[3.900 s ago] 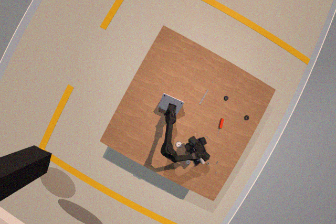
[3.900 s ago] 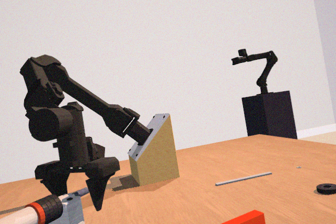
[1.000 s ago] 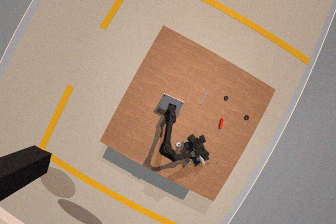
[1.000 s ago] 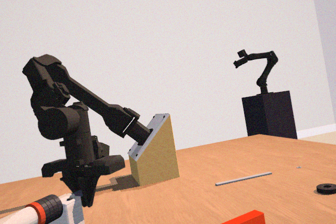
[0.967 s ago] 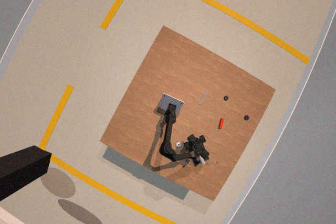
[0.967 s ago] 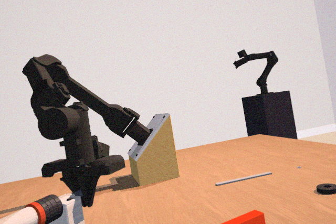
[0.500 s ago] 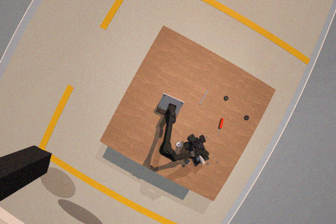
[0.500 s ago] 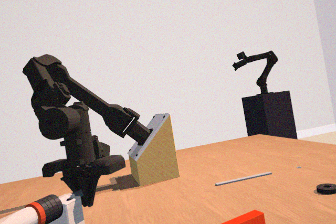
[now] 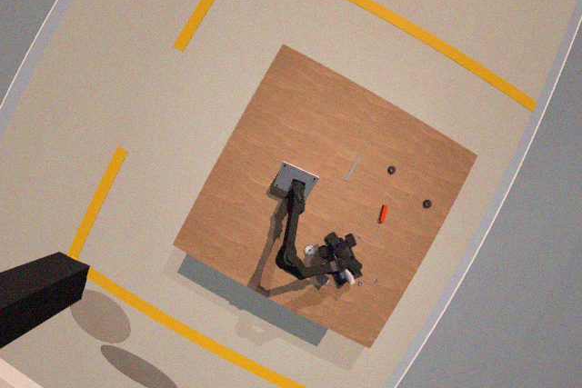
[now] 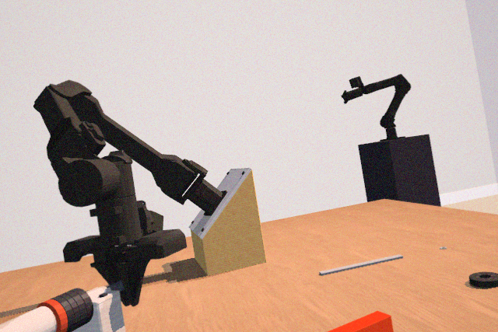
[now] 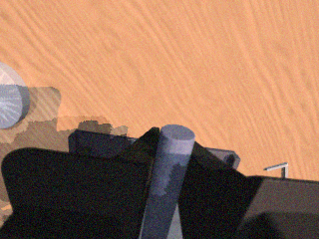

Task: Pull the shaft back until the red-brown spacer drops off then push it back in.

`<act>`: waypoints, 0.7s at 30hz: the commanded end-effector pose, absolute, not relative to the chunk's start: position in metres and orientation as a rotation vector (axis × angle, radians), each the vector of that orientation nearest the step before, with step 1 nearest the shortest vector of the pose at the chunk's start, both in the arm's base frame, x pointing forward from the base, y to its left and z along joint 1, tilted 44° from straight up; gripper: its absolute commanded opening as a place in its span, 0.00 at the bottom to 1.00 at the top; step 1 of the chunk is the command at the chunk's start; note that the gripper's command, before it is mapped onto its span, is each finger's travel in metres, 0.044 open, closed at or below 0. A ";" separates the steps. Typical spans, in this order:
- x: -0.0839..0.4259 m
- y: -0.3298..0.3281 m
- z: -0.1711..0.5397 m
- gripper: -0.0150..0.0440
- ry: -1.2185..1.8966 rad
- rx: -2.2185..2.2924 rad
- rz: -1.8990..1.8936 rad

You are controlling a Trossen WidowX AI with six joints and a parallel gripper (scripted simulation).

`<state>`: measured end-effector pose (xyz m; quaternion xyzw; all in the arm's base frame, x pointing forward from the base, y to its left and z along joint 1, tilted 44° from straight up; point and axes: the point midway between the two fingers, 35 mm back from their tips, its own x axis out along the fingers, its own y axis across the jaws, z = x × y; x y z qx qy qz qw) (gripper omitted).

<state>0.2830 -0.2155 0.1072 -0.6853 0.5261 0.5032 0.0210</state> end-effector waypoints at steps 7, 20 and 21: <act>0.282 -0.214 0.106 0.25 1.630 -2.121 1.561; 0.281 -0.213 0.105 0.25 1.630 -2.121 1.561; 0.281 -0.213 0.105 0.25 1.630 -2.121 1.561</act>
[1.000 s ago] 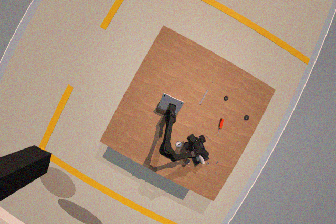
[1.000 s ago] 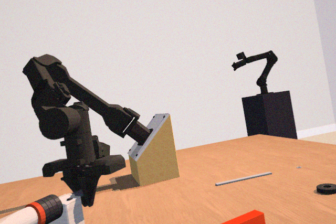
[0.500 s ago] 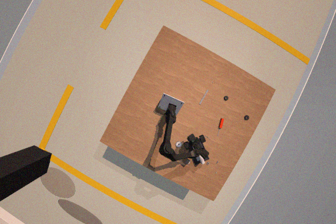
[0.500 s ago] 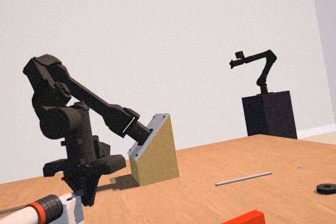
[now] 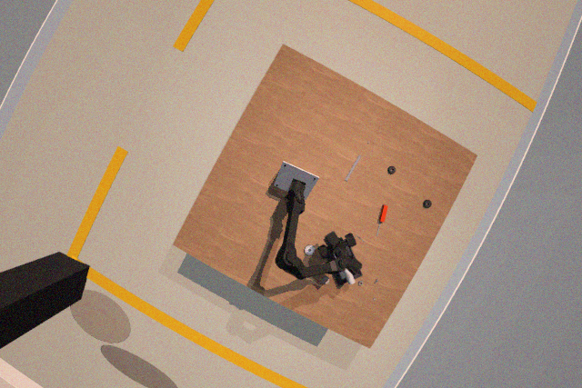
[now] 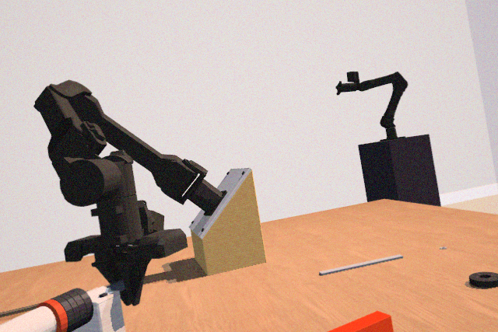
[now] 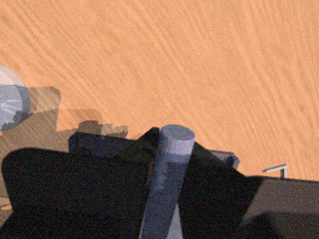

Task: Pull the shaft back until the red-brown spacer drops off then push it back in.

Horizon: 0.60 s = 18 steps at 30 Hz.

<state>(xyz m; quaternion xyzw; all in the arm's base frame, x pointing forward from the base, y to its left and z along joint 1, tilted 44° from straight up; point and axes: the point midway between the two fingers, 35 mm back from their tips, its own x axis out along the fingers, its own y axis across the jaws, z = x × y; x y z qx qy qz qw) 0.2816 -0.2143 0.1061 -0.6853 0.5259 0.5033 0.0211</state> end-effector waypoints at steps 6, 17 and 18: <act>0.280 -0.213 0.105 0.25 1.630 -2.121 1.561; 0.280 -0.212 0.104 0.25 1.630 -2.121 1.561; 0.280 -0.212 0.104 0.25 1.630 -2.121 1.561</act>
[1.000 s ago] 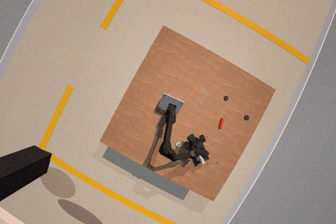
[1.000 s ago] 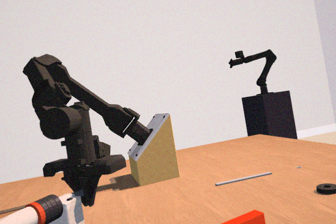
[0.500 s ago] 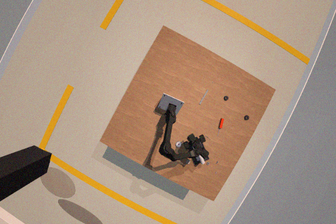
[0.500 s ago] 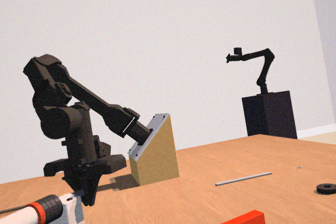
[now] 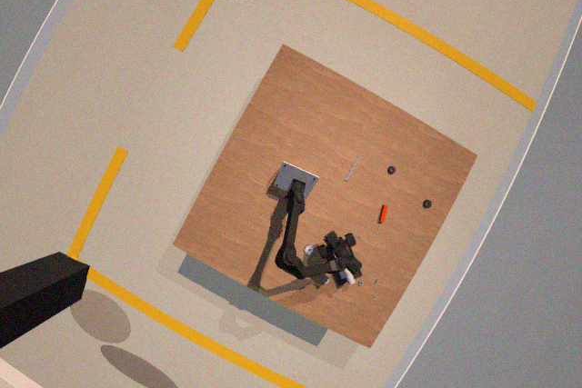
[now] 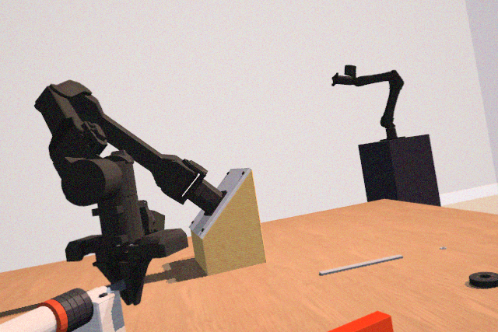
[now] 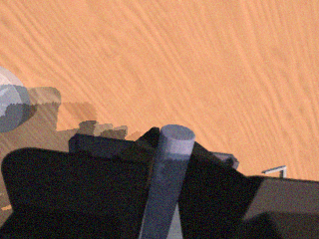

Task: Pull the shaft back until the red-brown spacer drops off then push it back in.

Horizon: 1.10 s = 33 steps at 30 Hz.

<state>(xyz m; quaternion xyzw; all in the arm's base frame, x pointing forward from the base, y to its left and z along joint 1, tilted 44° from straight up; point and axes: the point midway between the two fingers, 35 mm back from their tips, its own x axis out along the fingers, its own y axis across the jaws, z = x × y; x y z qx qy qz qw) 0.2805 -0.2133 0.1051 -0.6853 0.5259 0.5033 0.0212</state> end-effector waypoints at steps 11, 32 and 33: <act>0.279 -0.212 0.104 0.25 1.630 -2.121 1.561; 0.277 -0.211 0.103 0.25 1.630 -2.121 1.561; 0.277 -0.211 0.103 0.25 1.630 -2.121 1.561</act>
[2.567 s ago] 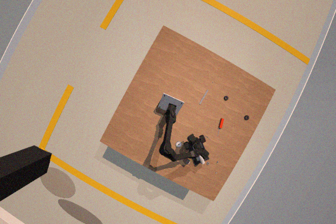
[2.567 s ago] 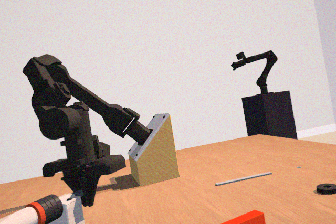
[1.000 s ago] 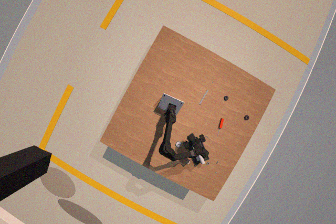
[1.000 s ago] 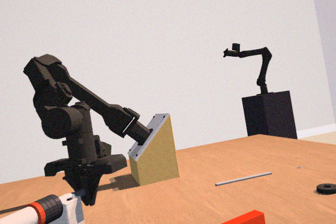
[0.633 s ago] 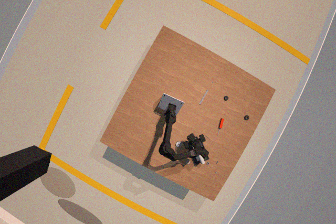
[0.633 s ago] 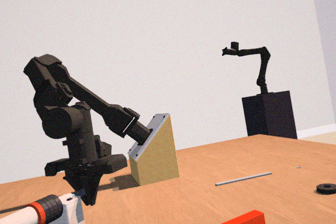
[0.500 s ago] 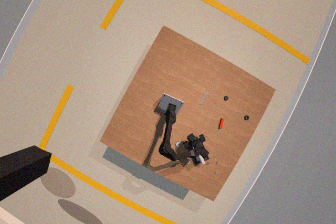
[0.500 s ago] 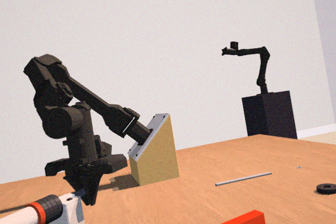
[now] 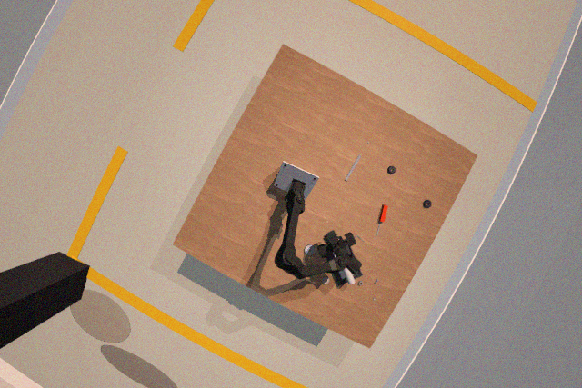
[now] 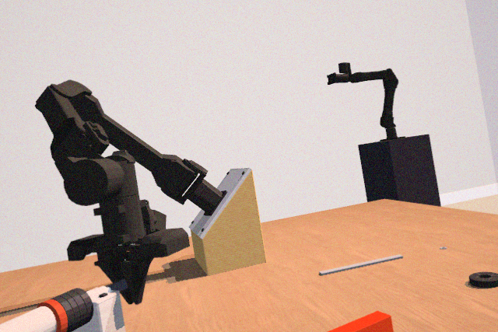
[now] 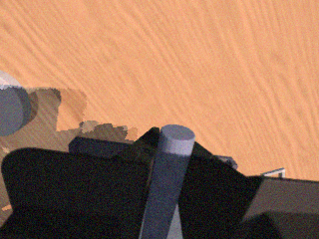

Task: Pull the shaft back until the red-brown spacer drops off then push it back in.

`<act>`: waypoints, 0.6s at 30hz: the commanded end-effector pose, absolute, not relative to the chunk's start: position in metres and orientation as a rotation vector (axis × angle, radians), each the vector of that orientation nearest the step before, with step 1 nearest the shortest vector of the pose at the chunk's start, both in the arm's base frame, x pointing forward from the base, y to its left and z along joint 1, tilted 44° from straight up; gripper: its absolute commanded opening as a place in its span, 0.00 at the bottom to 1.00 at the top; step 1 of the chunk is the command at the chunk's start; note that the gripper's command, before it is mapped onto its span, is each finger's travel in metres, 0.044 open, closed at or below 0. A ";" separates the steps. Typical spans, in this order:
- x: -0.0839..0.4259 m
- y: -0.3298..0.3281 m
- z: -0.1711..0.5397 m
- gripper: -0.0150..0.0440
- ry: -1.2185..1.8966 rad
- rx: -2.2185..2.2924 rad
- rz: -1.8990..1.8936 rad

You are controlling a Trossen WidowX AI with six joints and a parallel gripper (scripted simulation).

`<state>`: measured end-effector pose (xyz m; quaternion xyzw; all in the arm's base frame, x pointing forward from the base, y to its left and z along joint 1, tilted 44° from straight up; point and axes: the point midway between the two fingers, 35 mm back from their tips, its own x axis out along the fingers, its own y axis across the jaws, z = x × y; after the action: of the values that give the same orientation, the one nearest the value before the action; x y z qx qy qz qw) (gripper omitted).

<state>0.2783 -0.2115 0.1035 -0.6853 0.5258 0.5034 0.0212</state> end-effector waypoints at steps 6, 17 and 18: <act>0.277 -0.210 0.102 0.25 1.630 -2.121 1.561; 0.276 -0.210 0.102 0.25 1.630 -2.121 1.561; 0.276 -0.210 0.102 0.25 1.630 -2.121 1.561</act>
<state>0.2771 -0.2105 0.1026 -0.6853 0.5258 0.5035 0.0212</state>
